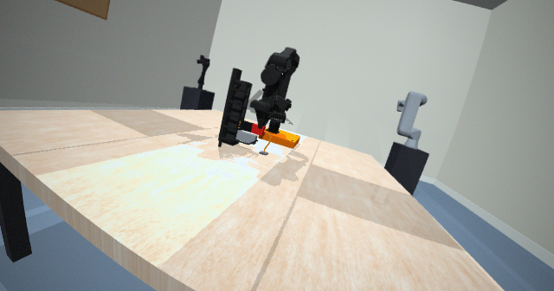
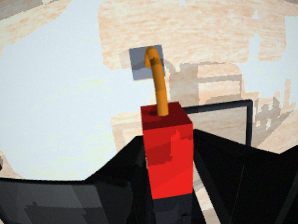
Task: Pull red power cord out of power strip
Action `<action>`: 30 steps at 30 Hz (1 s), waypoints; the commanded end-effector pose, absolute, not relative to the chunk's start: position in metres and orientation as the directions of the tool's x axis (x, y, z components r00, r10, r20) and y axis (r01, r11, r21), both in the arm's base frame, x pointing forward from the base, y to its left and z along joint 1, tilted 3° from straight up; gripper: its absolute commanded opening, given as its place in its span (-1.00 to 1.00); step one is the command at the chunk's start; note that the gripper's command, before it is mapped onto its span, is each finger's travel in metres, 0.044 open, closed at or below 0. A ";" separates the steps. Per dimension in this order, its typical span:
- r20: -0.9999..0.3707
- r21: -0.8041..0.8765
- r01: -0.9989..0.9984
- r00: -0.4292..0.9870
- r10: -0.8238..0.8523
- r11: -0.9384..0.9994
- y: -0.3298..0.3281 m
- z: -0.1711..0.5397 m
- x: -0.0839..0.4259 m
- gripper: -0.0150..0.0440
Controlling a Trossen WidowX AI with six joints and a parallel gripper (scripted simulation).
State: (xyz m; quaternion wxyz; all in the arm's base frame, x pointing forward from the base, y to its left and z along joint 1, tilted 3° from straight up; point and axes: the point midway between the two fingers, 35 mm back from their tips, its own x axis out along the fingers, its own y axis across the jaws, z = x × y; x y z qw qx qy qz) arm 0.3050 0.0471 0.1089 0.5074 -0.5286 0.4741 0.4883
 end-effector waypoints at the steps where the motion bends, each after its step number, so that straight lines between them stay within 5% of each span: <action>1: -0.997 -0.076 -0.994 0.073 0.034 -0.074 0.071 0.112 0.303 -0.49; 19: -0.997 -0.073 -0.994 0.071 0.037 -0.075 0.092 0.116 0.301 1.00; 30: -0.997 -0.073 -0.994 0.070 0.040 -0.075 0.123 0.124 0.297 1.00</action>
